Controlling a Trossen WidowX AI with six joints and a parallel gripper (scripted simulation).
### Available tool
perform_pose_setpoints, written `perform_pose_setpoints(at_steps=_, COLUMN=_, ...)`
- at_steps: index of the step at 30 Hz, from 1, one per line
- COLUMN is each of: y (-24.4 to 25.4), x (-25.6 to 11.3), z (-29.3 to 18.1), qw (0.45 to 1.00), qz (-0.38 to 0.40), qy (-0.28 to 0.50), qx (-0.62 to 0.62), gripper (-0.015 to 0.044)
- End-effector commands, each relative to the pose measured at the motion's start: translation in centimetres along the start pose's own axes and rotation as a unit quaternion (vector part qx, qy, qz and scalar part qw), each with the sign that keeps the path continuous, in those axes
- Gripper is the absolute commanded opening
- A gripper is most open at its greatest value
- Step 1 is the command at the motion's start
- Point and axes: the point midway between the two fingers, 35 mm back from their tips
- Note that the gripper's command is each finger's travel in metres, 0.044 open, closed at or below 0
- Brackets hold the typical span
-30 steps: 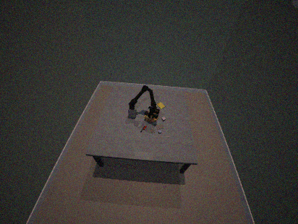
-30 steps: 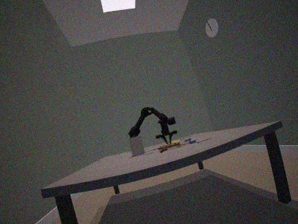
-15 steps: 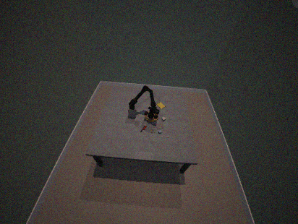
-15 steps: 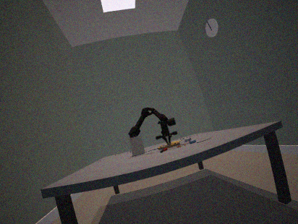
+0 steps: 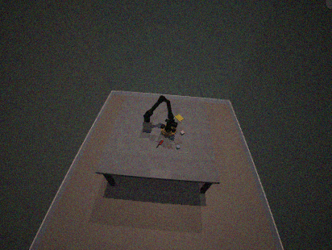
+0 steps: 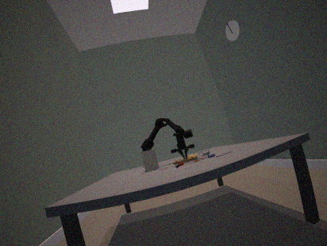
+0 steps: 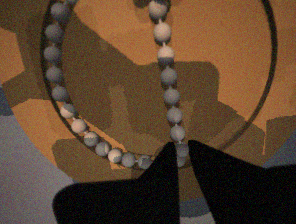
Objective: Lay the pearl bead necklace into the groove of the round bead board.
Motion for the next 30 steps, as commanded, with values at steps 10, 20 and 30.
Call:
perform_pose_setpoints(at_steps=10, y=0.0, x=0.0, z=0.0, qw=1.0, qz=0.0, qy=0.0, qx=0.0, gripper=0.0)
perform_pose_setpoints(at_steps=20, y=-0.1, x=-0.6, z=-0.4, qw=1.0, qz=0.001, qy=-0.002, qx=0.005, gripper=0.0)
perform_pose_setpoints(at_steps=30, y=-0.7, x=-0.5, z=-1.3, qw=1.0, qz=0.001, qy=-0.002, qx=0.005, gripper=0.0)
Point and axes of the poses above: the point midway between the two fingers, 35 mm back from their tips, its own x axis out along the fingers, its own y axis across the jaws, z = x × y, and after that the axes turned 14 degrees about -x, right-handed
